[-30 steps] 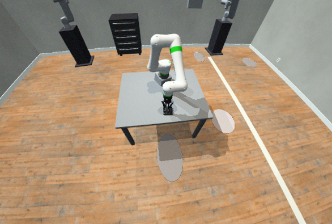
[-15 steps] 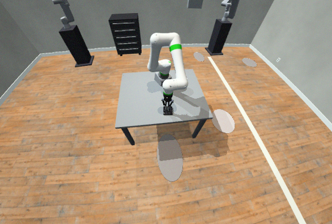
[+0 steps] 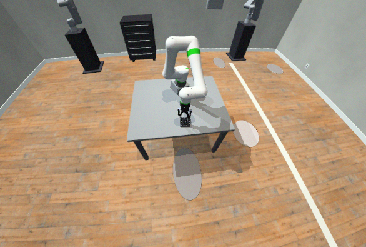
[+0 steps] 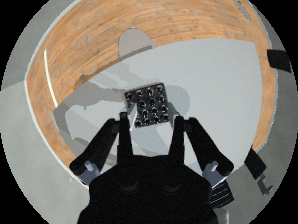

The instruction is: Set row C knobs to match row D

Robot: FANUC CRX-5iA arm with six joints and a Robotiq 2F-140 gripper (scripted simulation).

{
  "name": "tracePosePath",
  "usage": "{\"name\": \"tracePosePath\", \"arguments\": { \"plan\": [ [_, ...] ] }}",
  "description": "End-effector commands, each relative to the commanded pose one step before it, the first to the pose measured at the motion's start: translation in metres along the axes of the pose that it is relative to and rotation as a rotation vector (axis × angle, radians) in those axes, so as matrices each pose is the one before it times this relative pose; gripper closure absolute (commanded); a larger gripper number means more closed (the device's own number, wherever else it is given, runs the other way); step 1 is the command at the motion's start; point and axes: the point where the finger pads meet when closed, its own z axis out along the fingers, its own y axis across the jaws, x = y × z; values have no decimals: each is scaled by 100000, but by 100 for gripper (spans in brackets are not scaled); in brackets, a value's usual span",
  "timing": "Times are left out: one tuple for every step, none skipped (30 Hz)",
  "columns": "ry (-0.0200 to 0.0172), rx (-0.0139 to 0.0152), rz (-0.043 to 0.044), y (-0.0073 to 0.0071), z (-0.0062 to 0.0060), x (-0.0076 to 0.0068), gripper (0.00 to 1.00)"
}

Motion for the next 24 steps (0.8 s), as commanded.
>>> {"name": "tracePosePath", "arguments": {
  "plan": [
    [37,-2,0,-1,-295,20,0],
    [0,0,0,0,0,0,0],
    [0,0,0,0,-287,0,0],
    [0,0,0,0,-350,0,0],
    [0,0,0,0,-411,0,0],
    [0,0,0,0,-466,0,0],
    [0,0,0,0,-514,0,0],
    [0,0,0,0,-555,0,0],
    [0,0,0,0,-586,0,0],
    [0,0,0,0,-607,0,0],
    [0,0,0,0,-618,0,0],
    [0,0,0,0,-617,0,0],
    [0,0,0,0,-606,0,0],
    [0,0,0,0,-585,0,0],
    [0,0,0,0,-553,0,0],
    [0,0,0,0,-512,0,0],
    [0,0,0,0,-463,0,0],
    [0,0,0,0,0,0,0],
    [0,0,0,0,0,0,0],
    [0,0,0,0,-408,0,0],
    [0,0,0,0,-348,0,0],
    [0,0,0,0,-285,0,0],
    [0,0,0,0,-222,0,0],
    [0,0,0,0,-161,0,0]
  ]
}}
